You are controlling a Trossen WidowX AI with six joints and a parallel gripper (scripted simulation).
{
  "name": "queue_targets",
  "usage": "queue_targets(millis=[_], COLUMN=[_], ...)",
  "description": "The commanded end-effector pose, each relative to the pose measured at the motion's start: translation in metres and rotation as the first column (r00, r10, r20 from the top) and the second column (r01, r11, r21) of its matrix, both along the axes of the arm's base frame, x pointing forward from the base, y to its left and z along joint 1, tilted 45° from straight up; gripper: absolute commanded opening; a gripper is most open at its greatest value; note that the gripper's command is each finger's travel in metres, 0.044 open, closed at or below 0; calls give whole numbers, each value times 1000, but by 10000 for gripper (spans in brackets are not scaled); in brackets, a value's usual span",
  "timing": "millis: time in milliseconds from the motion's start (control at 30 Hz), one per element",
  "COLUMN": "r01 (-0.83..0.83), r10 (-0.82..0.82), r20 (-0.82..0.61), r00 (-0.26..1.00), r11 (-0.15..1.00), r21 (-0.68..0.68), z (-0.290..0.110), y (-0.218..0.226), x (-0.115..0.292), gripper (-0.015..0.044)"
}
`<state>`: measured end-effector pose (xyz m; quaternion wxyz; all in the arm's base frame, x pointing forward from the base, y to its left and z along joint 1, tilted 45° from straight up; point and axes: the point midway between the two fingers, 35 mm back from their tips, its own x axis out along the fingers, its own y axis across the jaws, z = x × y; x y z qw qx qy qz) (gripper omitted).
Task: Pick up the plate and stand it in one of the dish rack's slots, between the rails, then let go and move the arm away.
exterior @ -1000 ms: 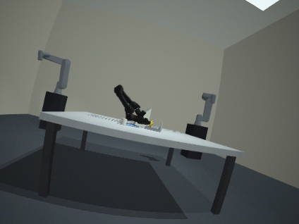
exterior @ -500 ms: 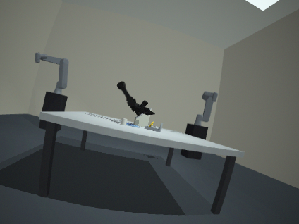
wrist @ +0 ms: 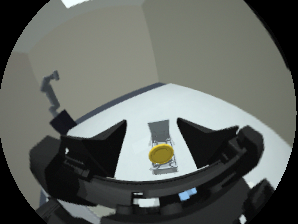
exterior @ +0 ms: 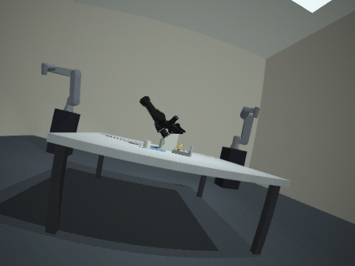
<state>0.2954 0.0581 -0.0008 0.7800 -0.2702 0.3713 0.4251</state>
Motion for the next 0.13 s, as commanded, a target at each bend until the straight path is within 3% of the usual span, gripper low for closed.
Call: queue_targets(millis=[0,100], r01=[68,122], r10=[-71,-132], r20=[-92,-165], r00=[993,977], r11=[997,990], r21=[-34,-70], z=[-1,-3], y=[3,5], x=[-1,-5], gripper=[400,400])
